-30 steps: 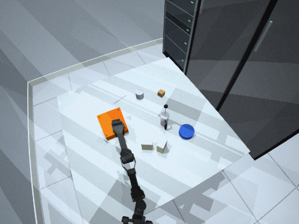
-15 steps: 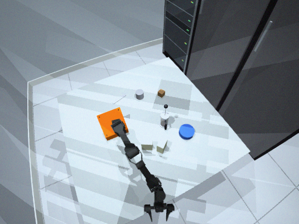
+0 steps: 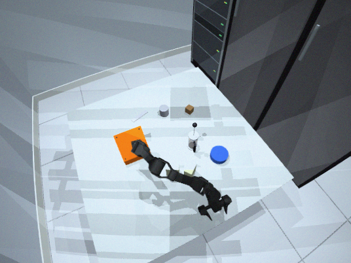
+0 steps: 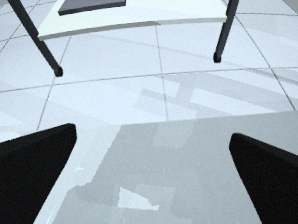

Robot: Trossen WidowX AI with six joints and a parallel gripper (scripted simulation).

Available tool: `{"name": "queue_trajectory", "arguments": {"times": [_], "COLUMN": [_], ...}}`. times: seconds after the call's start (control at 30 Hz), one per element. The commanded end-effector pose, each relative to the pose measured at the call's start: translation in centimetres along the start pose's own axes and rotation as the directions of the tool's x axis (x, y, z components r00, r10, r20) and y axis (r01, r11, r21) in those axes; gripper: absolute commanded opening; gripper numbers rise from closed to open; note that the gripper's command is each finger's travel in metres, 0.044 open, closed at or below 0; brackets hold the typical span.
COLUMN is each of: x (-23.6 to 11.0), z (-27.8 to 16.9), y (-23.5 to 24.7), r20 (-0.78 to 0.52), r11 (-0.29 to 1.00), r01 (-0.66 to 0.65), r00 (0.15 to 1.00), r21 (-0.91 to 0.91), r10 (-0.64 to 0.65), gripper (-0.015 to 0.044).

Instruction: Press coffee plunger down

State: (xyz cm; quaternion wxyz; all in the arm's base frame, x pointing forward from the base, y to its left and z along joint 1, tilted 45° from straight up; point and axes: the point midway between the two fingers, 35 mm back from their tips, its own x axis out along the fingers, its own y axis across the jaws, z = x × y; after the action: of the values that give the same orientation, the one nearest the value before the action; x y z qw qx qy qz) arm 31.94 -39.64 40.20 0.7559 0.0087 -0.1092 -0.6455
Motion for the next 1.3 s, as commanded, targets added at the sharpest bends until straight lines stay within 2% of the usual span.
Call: {"name": "queue_trajectory", "arguments": {"times": [0.0, 0.23, 0.47, 0.67, 0.87, 1.1, 1.27], "x": [-5.1, -16.1, -27.6, -38.7, -47.9, -55.7, -55.8], "z": [-2.0, -4.9, -7.0, -8.3, -8.7, -8.7, -9.4], "y": [4.5, 10.9, 13.6, 13.0, 9.7, 4.0, 3.4], "r20": [-0.086, -0.224, -0.326, -0.39, -0.409, -0.388, -0.387], "r11": [0.995, 0.943, 0.832, 0.668, 0.462, 0.224, 0.199], "r01": [-0.096, -0.303, -0.499, -0.659, -0.757, -0.78, -0.779], "r00": [0.992, 0.937, 0.849, 0.749, 0.645, 0.51, 0.495], "r21": [-0.041, -0.134, -0.241, -0.347, -0.462, -0.584, -0.595], "r10": [0.092, 0.269, 0.416, 0.536, 0.646, 0.768, 0.778], "gripper": [0.044, 0.044, 0.044, 0.044, 0.044, 0.044, 0.044]}}
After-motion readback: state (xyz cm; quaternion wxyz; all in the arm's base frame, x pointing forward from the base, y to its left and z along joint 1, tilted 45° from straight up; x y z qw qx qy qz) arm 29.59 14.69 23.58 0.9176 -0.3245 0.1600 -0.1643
